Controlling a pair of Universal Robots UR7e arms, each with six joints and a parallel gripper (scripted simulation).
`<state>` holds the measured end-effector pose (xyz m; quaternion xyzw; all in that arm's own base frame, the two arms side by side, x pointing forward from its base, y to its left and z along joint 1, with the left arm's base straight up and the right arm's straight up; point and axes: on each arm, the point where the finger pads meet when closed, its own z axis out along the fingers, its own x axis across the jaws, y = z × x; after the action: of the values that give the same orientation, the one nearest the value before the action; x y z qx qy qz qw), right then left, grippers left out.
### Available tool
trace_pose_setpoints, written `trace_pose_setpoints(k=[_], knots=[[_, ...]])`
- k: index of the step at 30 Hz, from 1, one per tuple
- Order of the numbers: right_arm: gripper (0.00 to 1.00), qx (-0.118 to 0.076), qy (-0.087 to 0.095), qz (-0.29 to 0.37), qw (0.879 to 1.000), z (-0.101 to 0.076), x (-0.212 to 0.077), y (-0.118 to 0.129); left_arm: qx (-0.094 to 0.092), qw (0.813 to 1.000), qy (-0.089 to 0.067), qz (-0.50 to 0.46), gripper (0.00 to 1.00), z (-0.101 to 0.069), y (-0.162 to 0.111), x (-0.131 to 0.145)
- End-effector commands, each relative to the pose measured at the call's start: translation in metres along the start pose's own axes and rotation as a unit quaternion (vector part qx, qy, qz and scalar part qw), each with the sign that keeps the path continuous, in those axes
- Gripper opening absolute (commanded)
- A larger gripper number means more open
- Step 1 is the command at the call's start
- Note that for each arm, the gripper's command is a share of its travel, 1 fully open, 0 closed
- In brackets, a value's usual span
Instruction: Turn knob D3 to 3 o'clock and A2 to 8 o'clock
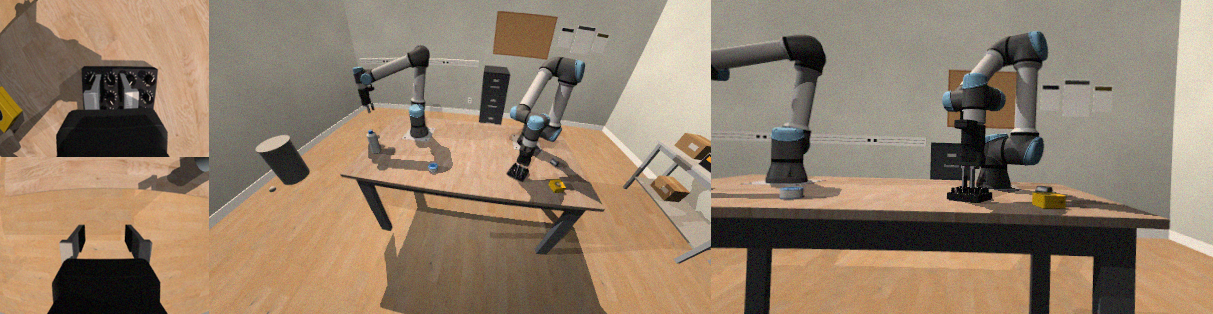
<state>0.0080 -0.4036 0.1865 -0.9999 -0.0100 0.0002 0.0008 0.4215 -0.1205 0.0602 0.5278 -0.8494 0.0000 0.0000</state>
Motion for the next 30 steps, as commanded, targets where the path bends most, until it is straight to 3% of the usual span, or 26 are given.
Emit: trace_pose_setpoints(k=[1, 9, 26, 27, 30], knots=[[1.00, -0.001, 0.000, 0.000, 1.000, -0.0005, 0.0001, 0.0003, 0.001, 1.000, 0.000, 0.000, 0.46, 0.0043, -0.0004, 0.0000], [1.00, -0.001, 0.000, 0.000, 1.000, -0.0005, 0.0001, 0.0003, 0.001, 1.000, 0.000, 0.000, 0.46, 0.0120, -0.0004, 0.0000], [1.00, -0.001, 0.000, 0.000, 1.000, -0.0005, 0.0001, 0.0003, 0.001, 1.000, 0.000, 0.000, 0.46, 0.0124, -0.0003, 0.0000], [1.00, -0.001, 0.000, 0.000, 1.000, -0.0005, 0.0001, 0.0003, 0.001, 1.000, 0.000, 0.000, 0.30, 0.0124, -0.0003, 0.0000], [1.00, -0.001, 0.000, 0.000, 1.000, -0.0005, 0.0001, 0.0003, 0.001, 1.000, 0.000, 0.000, 0.30, 0.0124, -0.0003, 0.0000]])
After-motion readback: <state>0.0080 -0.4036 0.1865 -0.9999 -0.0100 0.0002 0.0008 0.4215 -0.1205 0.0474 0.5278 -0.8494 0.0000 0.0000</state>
